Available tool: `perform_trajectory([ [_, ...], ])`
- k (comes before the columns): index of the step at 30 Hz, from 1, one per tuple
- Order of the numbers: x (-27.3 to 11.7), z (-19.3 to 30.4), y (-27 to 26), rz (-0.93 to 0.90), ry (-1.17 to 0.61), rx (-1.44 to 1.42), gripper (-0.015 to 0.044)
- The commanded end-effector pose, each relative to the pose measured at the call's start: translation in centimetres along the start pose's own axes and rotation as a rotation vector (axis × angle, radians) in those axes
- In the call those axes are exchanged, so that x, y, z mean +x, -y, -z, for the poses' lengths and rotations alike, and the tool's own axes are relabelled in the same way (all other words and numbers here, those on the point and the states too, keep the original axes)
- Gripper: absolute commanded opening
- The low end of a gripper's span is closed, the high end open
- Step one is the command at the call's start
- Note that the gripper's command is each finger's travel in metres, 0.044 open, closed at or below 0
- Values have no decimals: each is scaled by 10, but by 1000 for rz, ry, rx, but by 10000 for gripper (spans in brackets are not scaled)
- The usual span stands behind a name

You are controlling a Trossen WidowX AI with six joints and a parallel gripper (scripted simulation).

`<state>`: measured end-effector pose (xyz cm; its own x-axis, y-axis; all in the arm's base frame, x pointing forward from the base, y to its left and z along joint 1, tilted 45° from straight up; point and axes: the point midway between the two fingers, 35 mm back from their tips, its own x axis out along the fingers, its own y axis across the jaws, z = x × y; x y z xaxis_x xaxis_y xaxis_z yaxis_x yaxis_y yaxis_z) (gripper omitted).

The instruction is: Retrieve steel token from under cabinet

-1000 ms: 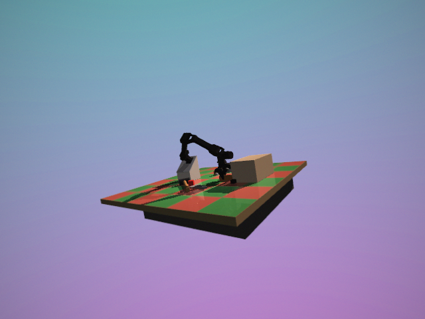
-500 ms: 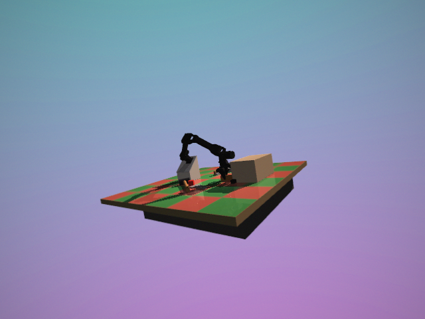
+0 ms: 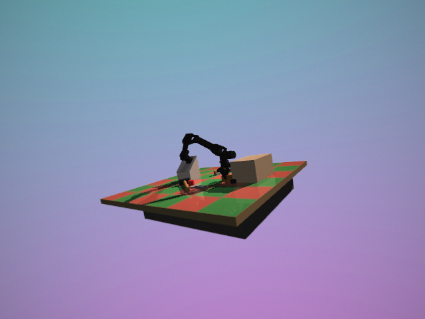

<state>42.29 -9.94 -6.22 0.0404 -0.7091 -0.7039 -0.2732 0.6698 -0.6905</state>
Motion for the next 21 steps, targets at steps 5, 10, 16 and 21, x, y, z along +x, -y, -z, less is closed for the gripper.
perform_trajectory([
  [5,1,-4,-12,-4,12,14,0],
  [10,0,-4,-16,-4,12,14,0],
  [16,0,-4,-22,-4,12,14,0],
  [21,0,-4,-23,-4,12,14,0],
])
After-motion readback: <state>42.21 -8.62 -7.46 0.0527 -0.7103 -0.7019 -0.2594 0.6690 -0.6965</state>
